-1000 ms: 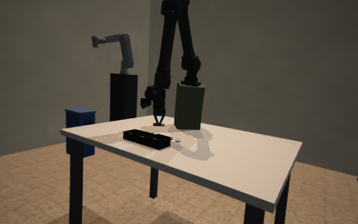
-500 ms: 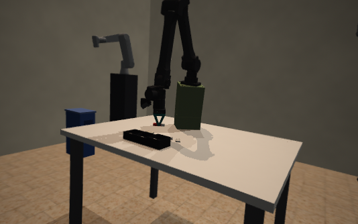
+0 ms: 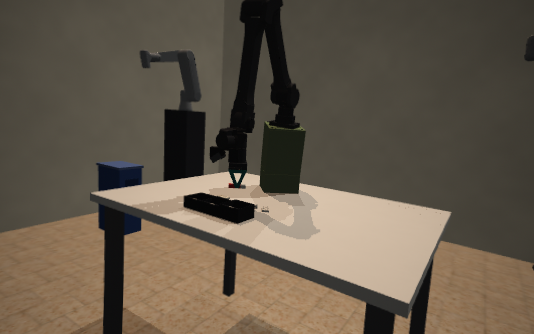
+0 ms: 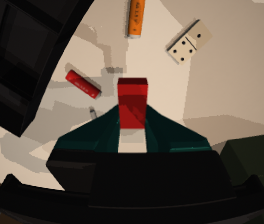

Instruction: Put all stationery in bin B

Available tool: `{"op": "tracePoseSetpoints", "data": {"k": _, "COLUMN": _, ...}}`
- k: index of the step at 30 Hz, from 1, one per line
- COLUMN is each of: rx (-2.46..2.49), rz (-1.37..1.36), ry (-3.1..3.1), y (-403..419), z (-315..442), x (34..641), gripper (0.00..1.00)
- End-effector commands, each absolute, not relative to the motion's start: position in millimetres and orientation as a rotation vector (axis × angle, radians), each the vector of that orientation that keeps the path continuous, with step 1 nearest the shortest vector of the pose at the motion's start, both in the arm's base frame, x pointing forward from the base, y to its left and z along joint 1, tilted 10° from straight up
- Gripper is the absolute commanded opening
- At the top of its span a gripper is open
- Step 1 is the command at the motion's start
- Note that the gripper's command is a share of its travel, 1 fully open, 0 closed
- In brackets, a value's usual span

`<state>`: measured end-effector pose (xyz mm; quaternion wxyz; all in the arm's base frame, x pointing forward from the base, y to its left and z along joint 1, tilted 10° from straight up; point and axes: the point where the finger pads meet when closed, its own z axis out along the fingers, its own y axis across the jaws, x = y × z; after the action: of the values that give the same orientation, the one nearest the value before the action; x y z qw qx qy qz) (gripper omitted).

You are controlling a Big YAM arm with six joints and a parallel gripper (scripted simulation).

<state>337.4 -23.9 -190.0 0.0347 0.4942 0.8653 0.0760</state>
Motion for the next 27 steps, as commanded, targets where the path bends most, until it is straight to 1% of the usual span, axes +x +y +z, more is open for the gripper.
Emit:
{"op": "tracePoseSetpoints", "data": {"k": 1, "rx": 1.51, "rz": 0.24, "ry": 2.648, "y": -25, "z": -187, "x": 342, "gripper": 0.17}}
{"op": "tracePoseSetpoints", "data": {"k": 24, "rx": 1.51, "rz": 0.24, "ry": 2.648, "y": -25, "z": -187, "x": 342, "gripper": 0.17}}
{"op": "tracePoseSetpoints", "data": {"k": 27, "rx": 1.507, "rz": 0.239, "ry": 2.649, "y": -29, "z": -176, "x": 340, "gripper": 0.17}}
